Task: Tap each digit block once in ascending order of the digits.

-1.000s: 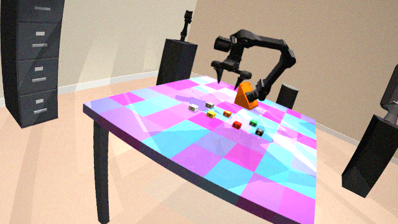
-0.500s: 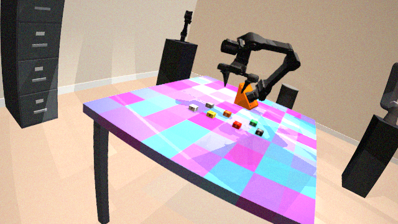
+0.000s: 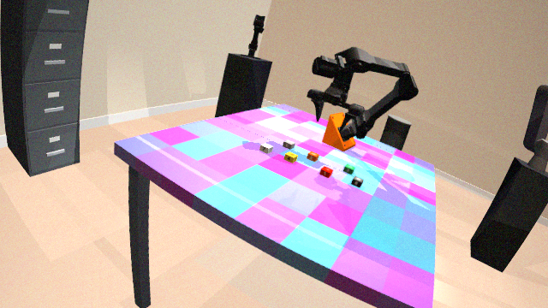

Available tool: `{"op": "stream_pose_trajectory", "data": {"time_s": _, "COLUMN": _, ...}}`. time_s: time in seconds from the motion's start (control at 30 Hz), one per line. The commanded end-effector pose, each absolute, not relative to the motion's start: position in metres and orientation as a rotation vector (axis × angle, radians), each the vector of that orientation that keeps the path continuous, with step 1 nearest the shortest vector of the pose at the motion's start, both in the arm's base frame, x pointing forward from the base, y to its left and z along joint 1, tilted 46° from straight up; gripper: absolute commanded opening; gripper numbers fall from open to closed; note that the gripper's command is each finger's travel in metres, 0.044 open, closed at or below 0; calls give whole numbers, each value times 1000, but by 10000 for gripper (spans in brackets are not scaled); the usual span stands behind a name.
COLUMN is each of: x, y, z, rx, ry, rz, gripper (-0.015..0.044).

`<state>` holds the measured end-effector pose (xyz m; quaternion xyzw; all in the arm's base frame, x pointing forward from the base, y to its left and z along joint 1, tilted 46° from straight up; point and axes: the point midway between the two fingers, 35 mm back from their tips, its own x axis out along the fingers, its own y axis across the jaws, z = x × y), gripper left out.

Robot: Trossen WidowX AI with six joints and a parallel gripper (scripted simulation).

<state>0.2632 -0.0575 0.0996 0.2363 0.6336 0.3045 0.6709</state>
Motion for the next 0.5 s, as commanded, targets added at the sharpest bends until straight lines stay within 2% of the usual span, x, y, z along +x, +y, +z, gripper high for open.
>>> {"op": "stream_pose_trajectory", "data": {"time_s": 0.0, "x": 251, "y": -21, "z": 136, "rx": 533, "ry": 1422, "rz": 687, "gripper": 400}}
{"op": "stream_pose_trajectory", "data": {"time_s": 0.17, "x": 224, "y": 19, "z": 173, "rx": 544, "ry": 1416, "rz": 688, "gripper": 400}}
{"op": "stream_pose_trajectory", "data": {"time_s": 0.47, "x": 223, "y": 20, "z": 174, "rx": 544, "ry": 1416, "rz": 688, "gripper": 400}}
